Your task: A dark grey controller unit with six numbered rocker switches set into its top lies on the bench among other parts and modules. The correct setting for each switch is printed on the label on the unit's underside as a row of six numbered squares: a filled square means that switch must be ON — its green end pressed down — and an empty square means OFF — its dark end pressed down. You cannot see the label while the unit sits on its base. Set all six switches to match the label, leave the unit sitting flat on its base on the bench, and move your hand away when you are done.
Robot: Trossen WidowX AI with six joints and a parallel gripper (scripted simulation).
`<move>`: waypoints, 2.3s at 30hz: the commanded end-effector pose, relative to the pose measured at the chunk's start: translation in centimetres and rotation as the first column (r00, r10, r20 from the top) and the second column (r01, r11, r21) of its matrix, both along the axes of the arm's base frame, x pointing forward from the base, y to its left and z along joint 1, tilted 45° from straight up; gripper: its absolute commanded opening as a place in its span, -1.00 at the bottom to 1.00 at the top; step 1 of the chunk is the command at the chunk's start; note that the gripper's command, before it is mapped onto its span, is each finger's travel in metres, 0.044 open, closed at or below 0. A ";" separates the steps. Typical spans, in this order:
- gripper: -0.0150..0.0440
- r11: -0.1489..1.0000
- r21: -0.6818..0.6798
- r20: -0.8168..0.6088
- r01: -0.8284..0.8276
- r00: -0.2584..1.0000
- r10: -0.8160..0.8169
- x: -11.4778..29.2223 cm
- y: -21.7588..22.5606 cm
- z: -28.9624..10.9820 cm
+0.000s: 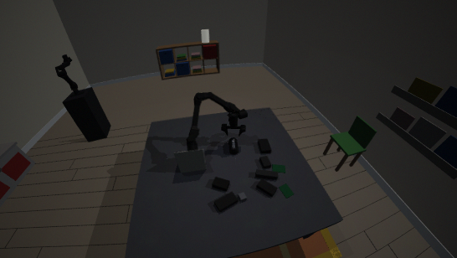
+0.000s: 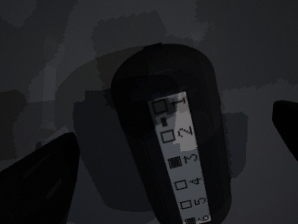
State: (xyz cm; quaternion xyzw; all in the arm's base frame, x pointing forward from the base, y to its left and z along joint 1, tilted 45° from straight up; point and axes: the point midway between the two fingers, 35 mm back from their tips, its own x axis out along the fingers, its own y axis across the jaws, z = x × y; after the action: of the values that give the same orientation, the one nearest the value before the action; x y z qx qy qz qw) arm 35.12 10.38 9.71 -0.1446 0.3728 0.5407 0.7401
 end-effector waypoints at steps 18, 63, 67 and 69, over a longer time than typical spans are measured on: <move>1.00 0.997 -0.018 0.094 -0.078 0.992 0.079 0.2 1.4 -1.2; 0.62 0.997 -0.017 0.095 -0.075 0.993 0.077 0.8 4.3 -4.0; 0.62 0.997 -0.017 0.095 -0.075 0.993 0.077 0.8 4.2 -4.0; 0.65 0.997 -0.017 0.095 -0.075 0.993 0.077 0.7 4.0 -3.9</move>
State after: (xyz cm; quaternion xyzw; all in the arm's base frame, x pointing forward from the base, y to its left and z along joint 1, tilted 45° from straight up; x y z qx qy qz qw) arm 35.95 14.73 5.85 -0.1892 0.3319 0.5602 0.7350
